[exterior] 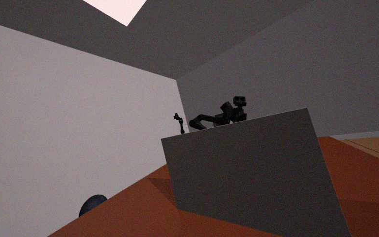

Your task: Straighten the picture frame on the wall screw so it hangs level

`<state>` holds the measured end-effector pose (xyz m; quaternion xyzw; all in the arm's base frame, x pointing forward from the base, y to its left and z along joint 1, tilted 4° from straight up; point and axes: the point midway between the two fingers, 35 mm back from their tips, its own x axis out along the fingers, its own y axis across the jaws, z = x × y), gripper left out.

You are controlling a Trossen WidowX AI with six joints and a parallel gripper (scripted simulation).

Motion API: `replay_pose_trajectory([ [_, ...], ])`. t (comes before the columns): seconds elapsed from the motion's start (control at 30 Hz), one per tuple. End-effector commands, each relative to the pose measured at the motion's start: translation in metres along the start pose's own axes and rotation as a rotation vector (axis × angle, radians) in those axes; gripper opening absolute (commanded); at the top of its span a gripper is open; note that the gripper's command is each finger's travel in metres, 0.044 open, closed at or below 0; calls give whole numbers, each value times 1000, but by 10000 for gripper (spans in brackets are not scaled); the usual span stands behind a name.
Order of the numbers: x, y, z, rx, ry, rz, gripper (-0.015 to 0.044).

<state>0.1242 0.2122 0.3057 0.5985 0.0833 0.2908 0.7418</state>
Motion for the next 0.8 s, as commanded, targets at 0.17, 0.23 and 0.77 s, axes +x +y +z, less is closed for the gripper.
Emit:
replay_pose_trajectory([
  [0.17,-25,-108,63,540,-536,-160,260],
  [0.23,-28,-112,66,565,-566,-157,260],
  [0.77,-28,-112,66,565,-566,-157,260],
])
